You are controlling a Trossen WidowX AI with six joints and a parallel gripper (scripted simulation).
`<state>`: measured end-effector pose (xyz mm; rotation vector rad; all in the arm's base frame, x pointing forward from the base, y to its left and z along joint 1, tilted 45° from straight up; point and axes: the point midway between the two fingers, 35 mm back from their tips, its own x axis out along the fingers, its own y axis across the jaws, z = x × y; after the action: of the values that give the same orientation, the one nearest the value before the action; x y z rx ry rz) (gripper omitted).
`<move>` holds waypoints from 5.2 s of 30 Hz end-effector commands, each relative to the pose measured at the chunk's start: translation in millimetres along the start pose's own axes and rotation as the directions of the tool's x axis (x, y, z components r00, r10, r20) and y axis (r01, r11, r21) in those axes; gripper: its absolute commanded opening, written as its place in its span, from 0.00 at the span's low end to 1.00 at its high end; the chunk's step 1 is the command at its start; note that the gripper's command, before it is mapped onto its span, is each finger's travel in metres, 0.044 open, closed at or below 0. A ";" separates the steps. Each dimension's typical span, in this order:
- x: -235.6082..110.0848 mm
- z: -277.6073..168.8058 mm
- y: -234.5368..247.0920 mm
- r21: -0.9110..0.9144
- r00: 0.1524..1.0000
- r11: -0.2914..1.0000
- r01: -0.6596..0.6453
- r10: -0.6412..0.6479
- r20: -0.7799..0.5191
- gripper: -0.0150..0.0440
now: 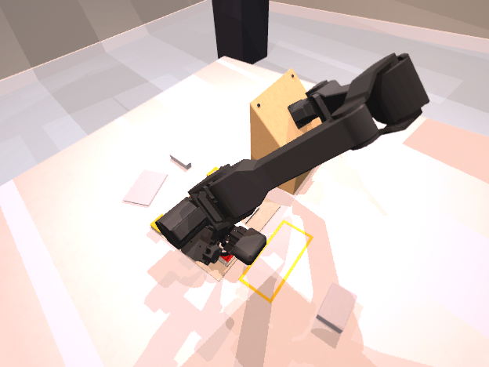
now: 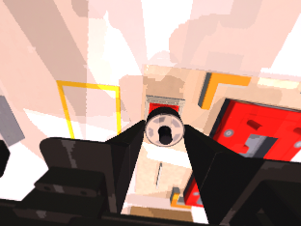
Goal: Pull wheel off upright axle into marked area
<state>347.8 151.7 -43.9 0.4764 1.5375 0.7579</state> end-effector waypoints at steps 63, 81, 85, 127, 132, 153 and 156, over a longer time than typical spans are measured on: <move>-18.4 0.6 -0.3 0.004 1.000 1.000 -0.001 0.001 -0.002 0.25; -24.3 0.6 -0.4 0.005 1.000 1.000 -0.001 0.001 -0.003 0.25; -25.7 0.6 -0.4 0.006 1.000 1.000 -0.001 0.001 -0.003 0.25; -69.5 -2.7 -2.9 0.009 1.000 1.000 -0.001 0.001 -0.004 0.25; -64.7 -4.9 -3.7 0.023 1.000 1.000 -0.006 0.006 -0.007 0.25; -70.8 -45.0 77.8 0.014 1.000 1.000 -0.002 0.002 -0.006 0.25; -71.2 -52.5 88.0 0.013 1.000 1.000 -0.003 0.003 -0.006 0.25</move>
<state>302.7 147.6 58.5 0.4839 1.5526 0.7483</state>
